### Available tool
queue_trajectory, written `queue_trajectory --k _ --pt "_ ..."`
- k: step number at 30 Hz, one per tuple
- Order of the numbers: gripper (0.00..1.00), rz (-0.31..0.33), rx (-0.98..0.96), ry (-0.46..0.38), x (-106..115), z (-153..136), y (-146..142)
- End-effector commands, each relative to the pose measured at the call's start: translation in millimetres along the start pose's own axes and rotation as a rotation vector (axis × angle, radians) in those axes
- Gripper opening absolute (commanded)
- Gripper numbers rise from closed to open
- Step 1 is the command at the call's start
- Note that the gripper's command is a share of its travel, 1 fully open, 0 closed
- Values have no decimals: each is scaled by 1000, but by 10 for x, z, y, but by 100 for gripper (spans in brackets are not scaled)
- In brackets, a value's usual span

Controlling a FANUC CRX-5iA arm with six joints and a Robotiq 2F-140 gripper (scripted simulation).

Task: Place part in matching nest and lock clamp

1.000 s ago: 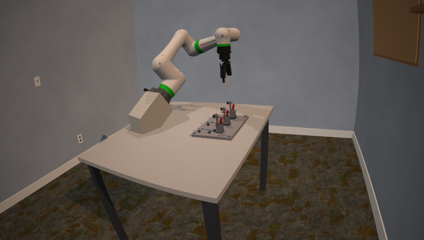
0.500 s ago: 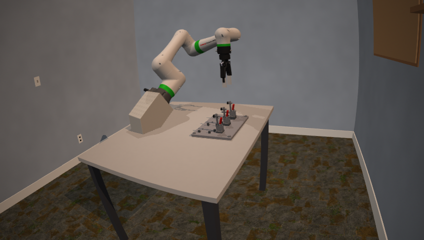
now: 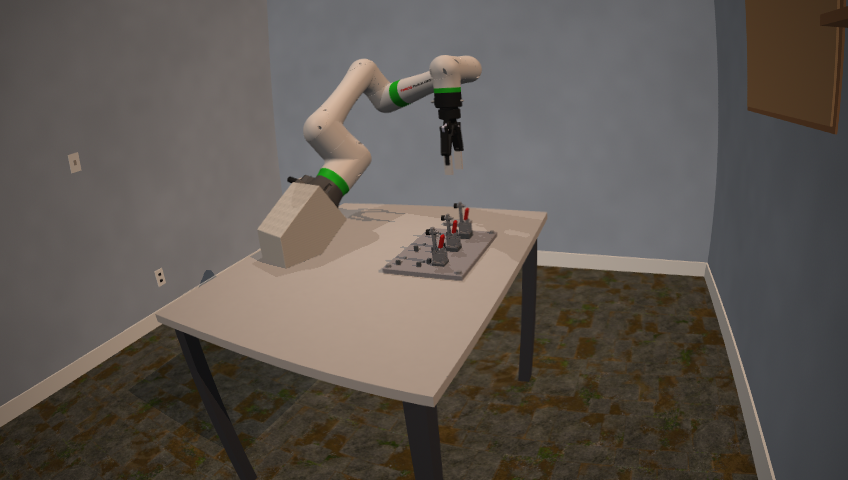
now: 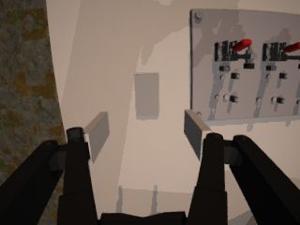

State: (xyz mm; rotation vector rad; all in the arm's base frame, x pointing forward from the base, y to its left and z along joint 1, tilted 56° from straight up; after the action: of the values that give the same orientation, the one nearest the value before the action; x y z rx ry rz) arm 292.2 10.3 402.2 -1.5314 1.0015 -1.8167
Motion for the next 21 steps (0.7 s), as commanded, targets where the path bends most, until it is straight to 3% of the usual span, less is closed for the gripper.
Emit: queue_trajectory --k 1,13,21 --pt "58 0 0 0 2 0 0" --pt "58 0 0 0 -28 1 0" --pt "58 0 0 0 -189 1 0"
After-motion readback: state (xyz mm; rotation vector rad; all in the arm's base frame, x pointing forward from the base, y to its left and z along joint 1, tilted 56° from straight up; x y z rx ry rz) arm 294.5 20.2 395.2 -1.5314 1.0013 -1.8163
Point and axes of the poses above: the point where the finger pads meet when closed, its own x axis back along the fingers, its own y axis across the jaws, z = x × y, the point moved 10 cm from there along x, back along the fingers, and after that the axes turned 13 degrees about -x, right-handed, at the moved point
